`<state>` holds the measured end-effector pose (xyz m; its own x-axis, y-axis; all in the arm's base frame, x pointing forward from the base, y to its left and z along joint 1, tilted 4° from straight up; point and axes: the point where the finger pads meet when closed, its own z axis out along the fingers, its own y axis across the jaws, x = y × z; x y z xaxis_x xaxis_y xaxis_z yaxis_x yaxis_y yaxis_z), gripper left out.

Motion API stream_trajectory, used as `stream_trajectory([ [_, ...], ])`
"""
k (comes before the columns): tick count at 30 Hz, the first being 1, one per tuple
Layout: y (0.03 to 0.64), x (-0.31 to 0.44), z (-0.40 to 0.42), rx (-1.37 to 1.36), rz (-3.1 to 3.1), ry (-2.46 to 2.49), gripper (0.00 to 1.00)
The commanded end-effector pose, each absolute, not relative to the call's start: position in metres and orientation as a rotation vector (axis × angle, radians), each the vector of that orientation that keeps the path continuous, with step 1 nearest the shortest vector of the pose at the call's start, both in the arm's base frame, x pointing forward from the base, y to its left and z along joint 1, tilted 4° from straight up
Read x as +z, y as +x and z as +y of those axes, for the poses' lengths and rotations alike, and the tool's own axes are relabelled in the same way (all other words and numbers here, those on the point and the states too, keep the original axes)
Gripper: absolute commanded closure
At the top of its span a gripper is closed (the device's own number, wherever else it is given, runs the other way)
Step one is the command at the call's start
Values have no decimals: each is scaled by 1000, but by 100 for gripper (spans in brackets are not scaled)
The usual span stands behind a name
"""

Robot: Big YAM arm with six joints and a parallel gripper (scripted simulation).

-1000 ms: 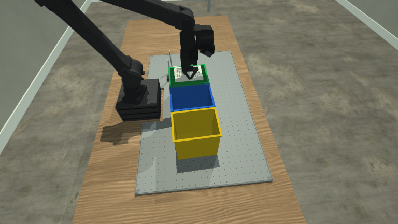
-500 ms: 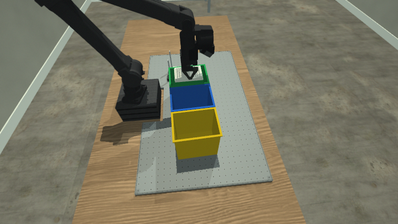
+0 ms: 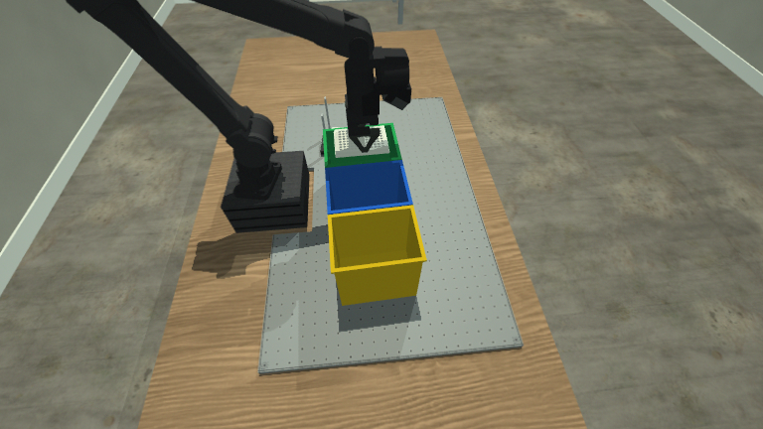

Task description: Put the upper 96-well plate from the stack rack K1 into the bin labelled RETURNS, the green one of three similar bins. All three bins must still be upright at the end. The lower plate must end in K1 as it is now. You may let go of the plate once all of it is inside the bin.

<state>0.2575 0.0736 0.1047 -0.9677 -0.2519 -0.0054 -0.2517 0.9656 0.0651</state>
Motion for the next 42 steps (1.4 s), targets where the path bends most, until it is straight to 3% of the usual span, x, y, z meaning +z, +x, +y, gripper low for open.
stream_trajectory([
  [1,269,116,77,-112,-3145,406,100],
  [42,259,85,80,-111,-3122,407,100],
])
